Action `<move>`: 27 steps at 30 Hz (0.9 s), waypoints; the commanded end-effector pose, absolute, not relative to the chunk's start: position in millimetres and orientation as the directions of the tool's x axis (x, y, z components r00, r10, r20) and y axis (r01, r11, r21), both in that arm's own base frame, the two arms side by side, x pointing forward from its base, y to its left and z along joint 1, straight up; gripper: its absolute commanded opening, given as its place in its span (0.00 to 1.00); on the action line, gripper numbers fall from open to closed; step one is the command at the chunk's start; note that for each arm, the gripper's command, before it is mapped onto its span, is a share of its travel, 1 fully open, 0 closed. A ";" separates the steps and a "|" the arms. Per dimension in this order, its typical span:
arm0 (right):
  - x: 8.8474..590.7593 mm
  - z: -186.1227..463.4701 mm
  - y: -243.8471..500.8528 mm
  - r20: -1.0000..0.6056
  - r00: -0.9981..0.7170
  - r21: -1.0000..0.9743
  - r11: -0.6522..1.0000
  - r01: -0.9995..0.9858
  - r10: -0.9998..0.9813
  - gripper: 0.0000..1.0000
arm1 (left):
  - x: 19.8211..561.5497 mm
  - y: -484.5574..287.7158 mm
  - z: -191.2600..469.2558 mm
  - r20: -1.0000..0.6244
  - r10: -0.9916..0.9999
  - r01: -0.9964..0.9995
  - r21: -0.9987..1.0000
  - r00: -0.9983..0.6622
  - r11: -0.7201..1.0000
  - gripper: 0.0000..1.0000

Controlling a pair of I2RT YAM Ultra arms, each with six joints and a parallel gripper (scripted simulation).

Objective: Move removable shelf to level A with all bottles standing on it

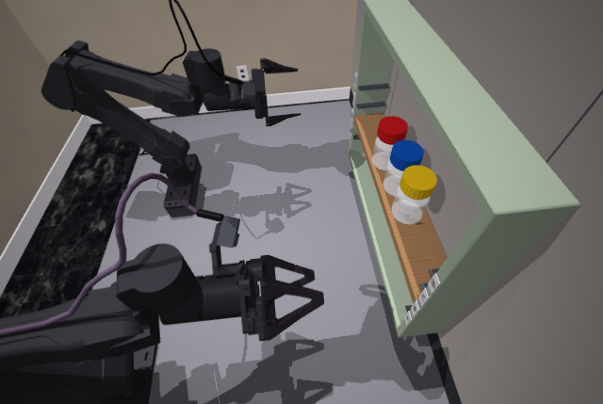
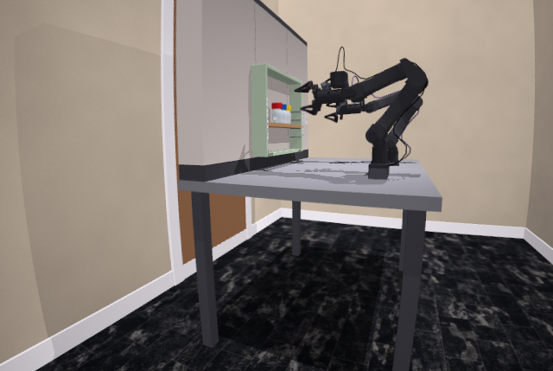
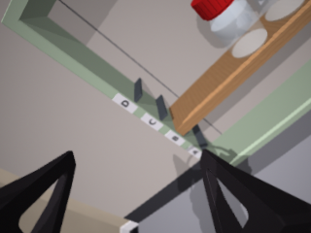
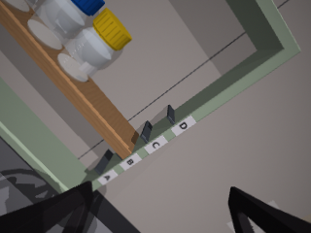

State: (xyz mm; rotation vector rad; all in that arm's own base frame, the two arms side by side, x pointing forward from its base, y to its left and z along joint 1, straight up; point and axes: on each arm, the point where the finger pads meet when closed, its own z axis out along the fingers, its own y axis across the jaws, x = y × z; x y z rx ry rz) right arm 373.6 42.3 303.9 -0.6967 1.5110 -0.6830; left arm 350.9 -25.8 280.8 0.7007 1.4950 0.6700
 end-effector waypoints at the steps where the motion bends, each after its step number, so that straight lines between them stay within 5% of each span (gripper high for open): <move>1: 367.2 308.6 43.2 -0.599 -0.022 -0.801 0.599 0.004 -0.801 1.00 | 345.1 -26.7 283.4 -0.599 0.801 0.003 0.801 -0.006 0.599 1.00; 27: 363.5 284.8 53.7 -0.393 -0.025 -0.919 0.393 0.003 -0.919 1.00 | 335.7 -33.6 254.0 -0.393 0.919 0.003 0.919 -0.003 0.393 1.00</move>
